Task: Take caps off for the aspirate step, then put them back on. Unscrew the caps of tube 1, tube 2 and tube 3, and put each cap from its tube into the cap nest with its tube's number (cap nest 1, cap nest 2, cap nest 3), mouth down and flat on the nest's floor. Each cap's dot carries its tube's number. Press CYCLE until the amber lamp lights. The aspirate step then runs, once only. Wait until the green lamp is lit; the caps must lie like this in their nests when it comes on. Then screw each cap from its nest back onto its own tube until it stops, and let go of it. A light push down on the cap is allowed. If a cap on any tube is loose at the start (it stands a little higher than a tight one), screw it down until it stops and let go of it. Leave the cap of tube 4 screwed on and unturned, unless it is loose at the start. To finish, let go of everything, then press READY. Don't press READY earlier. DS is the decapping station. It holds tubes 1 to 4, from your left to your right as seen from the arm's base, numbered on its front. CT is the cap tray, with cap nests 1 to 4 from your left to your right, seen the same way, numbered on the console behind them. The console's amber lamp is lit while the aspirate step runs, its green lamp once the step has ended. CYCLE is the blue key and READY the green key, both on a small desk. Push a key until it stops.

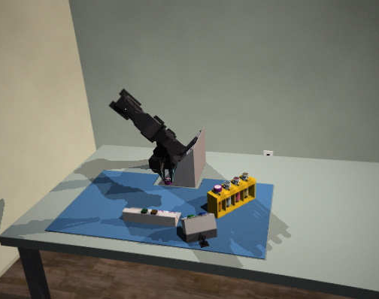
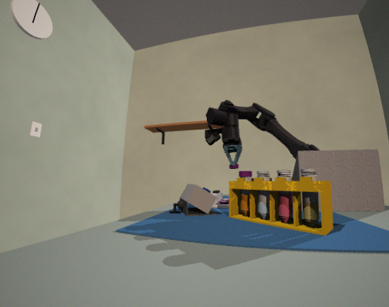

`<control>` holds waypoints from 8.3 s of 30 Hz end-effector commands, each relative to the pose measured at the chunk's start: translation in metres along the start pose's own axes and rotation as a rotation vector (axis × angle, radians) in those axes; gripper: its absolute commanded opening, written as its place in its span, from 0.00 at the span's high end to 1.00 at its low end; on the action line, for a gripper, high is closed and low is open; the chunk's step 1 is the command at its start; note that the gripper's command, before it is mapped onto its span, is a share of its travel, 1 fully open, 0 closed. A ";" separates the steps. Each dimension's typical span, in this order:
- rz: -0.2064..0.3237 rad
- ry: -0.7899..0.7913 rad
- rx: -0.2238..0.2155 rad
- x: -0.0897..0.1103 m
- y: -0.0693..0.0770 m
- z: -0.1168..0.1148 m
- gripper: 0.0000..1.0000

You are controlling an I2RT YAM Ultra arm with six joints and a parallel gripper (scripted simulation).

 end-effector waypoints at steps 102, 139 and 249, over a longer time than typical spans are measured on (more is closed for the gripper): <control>-0.044 0.051 0.002 -0.064 -0.118 -0.074 1.00; -0.044 0.051 0.003 -0.065 -0.129 -0.074 1.00; -0.043 0.051 0.001 -0.059 0.008 -0.073 0.53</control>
Point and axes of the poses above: the point where the finger pads meet when closed, its own y axis back along the fingers, its own z axis across the jaws, x = y × z, the point moved 6 cm from there along y, back along the fingers, and after that the axes turned 14 degrees about -y, right-handed, at the moved point
